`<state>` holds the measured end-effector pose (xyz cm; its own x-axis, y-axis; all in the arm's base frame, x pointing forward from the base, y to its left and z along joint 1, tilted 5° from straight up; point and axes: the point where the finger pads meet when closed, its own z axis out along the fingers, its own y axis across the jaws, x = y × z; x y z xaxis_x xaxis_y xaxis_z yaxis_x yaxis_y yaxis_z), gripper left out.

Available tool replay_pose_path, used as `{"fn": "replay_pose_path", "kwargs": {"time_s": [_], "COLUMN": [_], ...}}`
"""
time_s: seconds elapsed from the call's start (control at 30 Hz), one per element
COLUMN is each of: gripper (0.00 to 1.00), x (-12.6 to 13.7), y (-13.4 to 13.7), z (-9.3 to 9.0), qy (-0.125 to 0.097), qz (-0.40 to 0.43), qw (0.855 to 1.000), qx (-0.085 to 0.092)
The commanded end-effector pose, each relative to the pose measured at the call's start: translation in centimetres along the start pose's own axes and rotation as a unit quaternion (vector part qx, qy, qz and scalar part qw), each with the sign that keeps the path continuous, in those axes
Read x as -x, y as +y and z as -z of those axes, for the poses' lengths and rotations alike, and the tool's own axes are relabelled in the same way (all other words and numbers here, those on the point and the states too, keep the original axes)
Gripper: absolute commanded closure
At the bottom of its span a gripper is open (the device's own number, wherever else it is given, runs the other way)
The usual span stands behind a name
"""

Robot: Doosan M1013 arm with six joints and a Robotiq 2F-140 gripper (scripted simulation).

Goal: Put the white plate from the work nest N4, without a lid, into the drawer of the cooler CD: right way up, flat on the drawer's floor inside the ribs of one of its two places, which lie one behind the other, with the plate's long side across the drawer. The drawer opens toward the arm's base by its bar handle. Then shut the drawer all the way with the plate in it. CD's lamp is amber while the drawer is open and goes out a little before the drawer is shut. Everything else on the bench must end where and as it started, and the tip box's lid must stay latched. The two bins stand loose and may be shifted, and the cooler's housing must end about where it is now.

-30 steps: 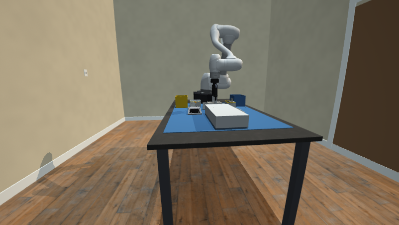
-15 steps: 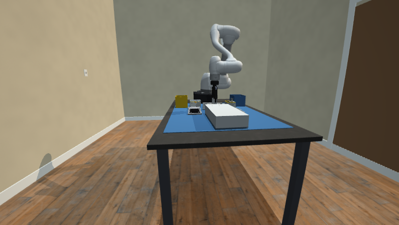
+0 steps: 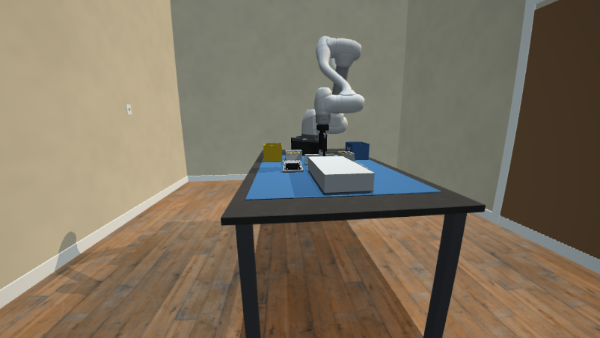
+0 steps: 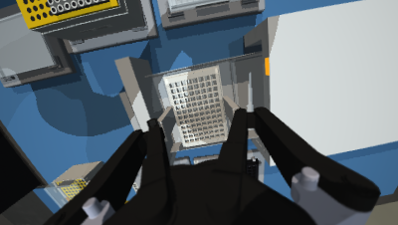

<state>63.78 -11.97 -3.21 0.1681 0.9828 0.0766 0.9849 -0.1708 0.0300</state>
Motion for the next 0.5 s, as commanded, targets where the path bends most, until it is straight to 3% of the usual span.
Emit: {"fn": "replay_pose_path", "kwargs": {"time_s": [0.0,0.47], "gripper": [1.00,1.00], "x": [-0.28,-0.28], "y": [-0.25,-0.26], "z": [-0.72,-0.94], "qy": [0.001,0.001], "qz": [0.003,0.003], "qw": [1.000,1.000], "qx": [-0.001,-0.001]}}
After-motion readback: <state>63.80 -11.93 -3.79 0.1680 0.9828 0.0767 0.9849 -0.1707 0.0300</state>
